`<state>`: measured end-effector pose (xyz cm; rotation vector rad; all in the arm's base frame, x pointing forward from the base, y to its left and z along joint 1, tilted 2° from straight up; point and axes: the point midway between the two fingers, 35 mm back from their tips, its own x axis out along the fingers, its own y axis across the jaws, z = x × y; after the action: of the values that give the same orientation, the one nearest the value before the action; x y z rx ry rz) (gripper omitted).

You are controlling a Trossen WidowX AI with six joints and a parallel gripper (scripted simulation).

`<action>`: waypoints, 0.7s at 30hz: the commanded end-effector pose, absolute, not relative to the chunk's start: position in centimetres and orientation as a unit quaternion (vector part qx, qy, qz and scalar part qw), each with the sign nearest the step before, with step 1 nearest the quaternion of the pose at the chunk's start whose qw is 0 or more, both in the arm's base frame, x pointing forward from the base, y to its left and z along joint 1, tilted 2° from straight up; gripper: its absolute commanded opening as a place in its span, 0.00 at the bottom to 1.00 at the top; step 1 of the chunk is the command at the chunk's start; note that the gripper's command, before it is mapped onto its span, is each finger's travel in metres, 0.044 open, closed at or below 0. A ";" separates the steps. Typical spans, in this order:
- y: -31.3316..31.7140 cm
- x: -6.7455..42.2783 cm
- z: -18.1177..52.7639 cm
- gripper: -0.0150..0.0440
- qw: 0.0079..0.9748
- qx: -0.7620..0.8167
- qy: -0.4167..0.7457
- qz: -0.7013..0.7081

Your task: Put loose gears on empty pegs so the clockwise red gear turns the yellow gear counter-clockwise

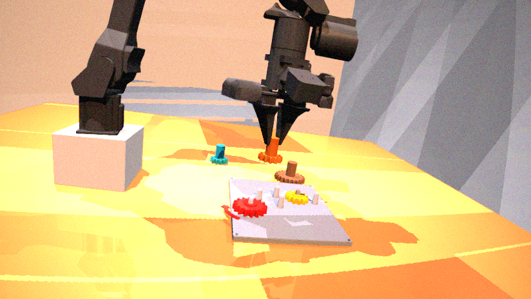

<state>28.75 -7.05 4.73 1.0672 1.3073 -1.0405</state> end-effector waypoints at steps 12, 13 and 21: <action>-9.5 26.9 3.3 0.25 0.548 0.447 0.553 -0.440; -9.5 26.9 3.3 0.25 0.548 0.447 0.553 -0.440; -9.6 26.9 3.5 0.25 0.548 0.447 0.553 -0.440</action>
<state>26.94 -9.53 3.50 1.0650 1.3087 -1.0428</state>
